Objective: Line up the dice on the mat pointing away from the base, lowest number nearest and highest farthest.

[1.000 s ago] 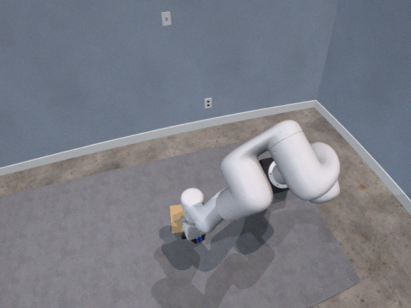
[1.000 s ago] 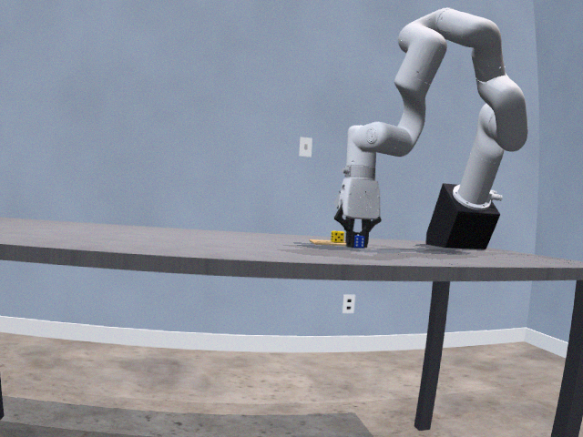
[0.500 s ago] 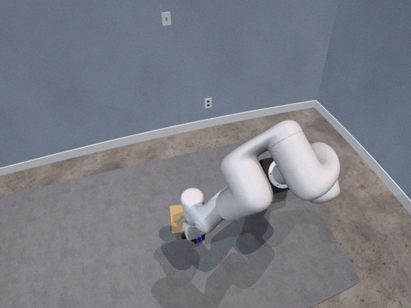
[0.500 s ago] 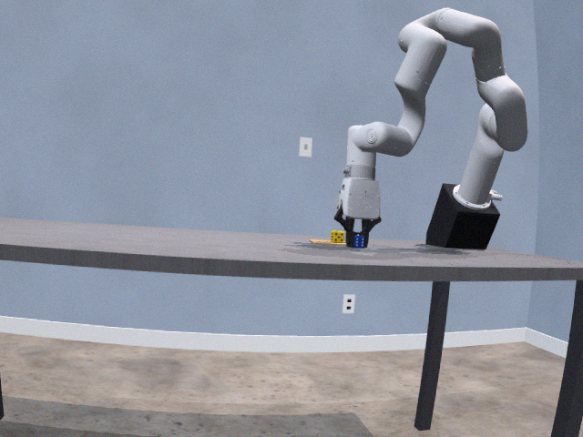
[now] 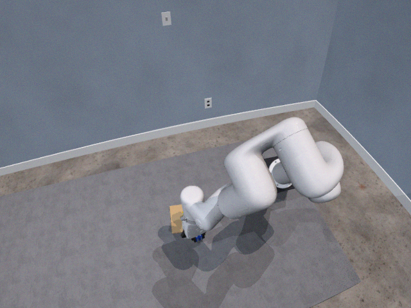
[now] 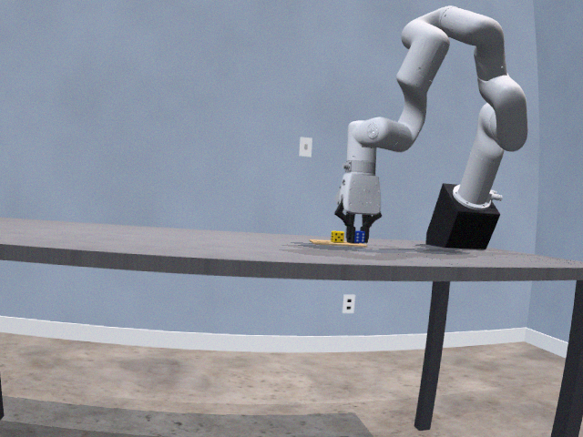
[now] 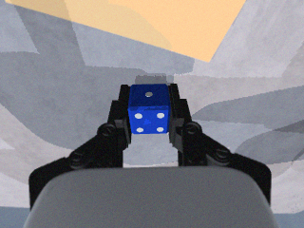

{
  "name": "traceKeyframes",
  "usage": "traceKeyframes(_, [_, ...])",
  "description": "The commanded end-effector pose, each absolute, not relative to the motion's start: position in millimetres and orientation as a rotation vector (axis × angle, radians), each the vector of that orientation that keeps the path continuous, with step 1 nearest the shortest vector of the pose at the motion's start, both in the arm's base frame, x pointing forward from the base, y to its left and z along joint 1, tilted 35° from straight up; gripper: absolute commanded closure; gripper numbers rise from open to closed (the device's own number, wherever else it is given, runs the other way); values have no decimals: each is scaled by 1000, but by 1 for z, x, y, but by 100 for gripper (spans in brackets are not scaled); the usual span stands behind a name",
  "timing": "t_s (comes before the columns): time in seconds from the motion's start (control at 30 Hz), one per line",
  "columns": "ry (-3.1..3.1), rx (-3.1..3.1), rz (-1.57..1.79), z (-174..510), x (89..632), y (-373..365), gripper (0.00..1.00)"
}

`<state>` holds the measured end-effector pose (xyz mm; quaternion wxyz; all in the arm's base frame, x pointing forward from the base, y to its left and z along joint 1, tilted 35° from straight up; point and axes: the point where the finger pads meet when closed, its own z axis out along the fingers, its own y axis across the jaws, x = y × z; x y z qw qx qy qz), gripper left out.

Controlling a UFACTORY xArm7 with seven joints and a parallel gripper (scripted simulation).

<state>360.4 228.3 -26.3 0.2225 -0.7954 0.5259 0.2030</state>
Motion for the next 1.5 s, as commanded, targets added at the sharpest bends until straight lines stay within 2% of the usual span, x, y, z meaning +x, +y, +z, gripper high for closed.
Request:
traceKeyframes(0.0, [1454,-2195,555,-3,365,212,73])
traceKeyframes(0.37, [1454,-2195,555,43,370,180,73])
traceKeyframes(0.87, [1442,-2201,551,46,371,177,73])
traceKeyframes(1.47, [784,-2450,359,26,407,149,73])
